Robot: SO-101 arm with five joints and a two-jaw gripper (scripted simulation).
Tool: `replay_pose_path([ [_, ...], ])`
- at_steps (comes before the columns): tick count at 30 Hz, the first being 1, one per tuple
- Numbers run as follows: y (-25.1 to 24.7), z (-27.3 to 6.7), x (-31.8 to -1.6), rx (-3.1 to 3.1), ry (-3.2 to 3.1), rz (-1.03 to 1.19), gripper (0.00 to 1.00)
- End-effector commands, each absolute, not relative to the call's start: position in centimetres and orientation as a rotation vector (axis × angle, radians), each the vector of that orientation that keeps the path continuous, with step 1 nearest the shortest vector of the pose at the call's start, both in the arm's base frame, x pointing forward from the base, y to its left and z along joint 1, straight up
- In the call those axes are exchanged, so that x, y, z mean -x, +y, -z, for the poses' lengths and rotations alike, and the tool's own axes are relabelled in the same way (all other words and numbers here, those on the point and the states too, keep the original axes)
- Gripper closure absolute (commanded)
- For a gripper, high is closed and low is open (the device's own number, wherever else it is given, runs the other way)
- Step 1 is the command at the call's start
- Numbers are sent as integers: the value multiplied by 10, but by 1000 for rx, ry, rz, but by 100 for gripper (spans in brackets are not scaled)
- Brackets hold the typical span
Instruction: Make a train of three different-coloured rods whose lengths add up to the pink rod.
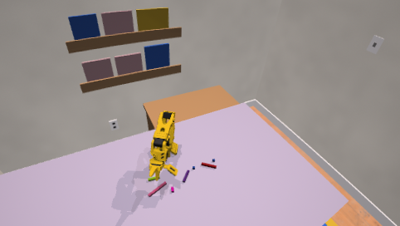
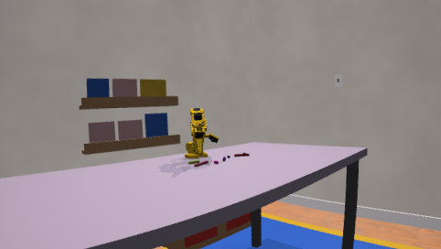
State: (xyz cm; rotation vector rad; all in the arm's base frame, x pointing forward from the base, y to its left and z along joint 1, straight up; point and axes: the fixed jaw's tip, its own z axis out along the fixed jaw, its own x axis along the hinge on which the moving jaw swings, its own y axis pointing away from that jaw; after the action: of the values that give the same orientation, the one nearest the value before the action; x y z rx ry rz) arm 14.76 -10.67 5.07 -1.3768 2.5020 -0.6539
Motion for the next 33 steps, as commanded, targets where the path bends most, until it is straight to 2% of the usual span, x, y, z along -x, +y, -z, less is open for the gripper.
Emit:
replay_pose_path([
  [1,-110,-66,-157,1347,2461,719,0],
  [9,-108,-66,-157,1346,2474,689,0],
  [10,-102,-49,-145,1378,2527,595,0],
  [26,-98,-53,-147,1370,2546,549,0],
  [27,-92,-38,-135,1397,2595,455,0],
  [33,-92,-41,-136,1383,2606,445,0],
])
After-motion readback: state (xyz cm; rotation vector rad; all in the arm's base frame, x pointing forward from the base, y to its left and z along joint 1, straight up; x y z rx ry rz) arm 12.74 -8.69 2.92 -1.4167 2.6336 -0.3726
